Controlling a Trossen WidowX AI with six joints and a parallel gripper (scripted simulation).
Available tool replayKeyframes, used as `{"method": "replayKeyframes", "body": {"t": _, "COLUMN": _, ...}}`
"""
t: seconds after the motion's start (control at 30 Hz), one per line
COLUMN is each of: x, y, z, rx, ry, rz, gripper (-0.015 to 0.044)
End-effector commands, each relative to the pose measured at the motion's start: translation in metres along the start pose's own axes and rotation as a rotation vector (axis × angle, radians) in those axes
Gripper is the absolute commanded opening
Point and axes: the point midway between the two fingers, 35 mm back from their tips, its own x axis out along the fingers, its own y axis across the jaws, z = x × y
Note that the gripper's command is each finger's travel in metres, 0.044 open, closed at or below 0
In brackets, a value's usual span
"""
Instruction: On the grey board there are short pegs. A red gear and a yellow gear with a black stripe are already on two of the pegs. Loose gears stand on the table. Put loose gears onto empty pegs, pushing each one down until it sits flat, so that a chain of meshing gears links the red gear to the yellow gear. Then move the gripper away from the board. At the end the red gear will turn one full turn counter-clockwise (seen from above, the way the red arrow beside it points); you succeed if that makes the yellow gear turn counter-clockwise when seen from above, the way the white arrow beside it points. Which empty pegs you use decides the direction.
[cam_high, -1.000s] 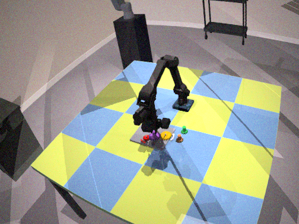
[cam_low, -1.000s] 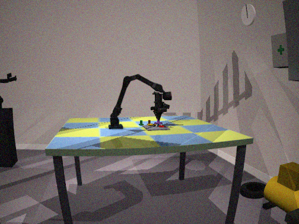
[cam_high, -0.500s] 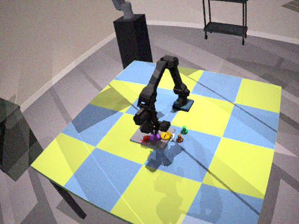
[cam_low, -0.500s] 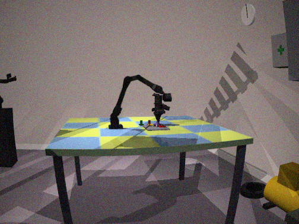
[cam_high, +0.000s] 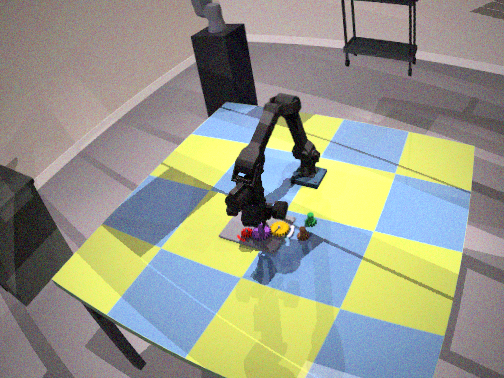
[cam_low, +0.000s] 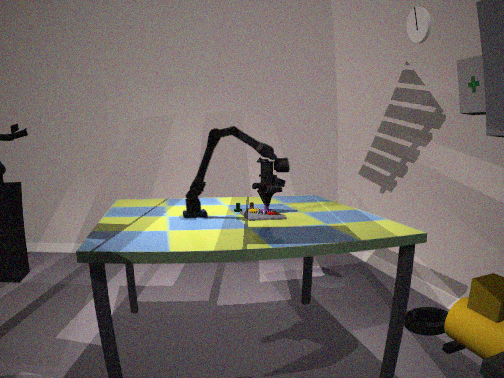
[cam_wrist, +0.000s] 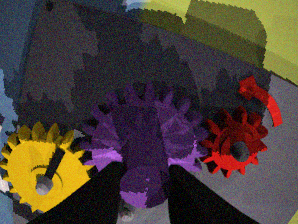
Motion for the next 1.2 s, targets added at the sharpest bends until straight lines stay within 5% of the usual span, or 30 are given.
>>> {"method": "replayKeyframes", "body": {"t": 0.0, "x": 0.001, "y": -0.001, "z": -0.001, "rx": -0.046, "ry": 0.001, "rz": -0.002, "gripper": 0.0}}
{"method": "replayKeyframes", "body": {"t": 0.4, "x": 0.004, "y": 0.0, "z": 0.001, "rx": 0.047, "ry": 0.001, "rz": -0.002, "gripper": 0.0}}
{"method": "replayKeyframes", "body": {"t": 0.6, "x": -0.001, "y": 0.0, "z": 0.0, "rx": 0.1, "ry": 0.001, "rz": -0.002, "gripper": 0.014}}
{"method": "replayKeyframes", "body": {"t": 1.1, "x": -0.046, "y": 0.0, "z": 0.0, "rx": 0.104, "ry": 0.0, "rz": -0.002, "gripper": 0.014}}
{"method": "replayKeyframes", "body": {"t": 1.17, "x": -0.045, "y": 0.0, "z": -0.001, "rx": 0.1, "ry": 0.013, "rz": 0.003, "gripper": 0.0193}}
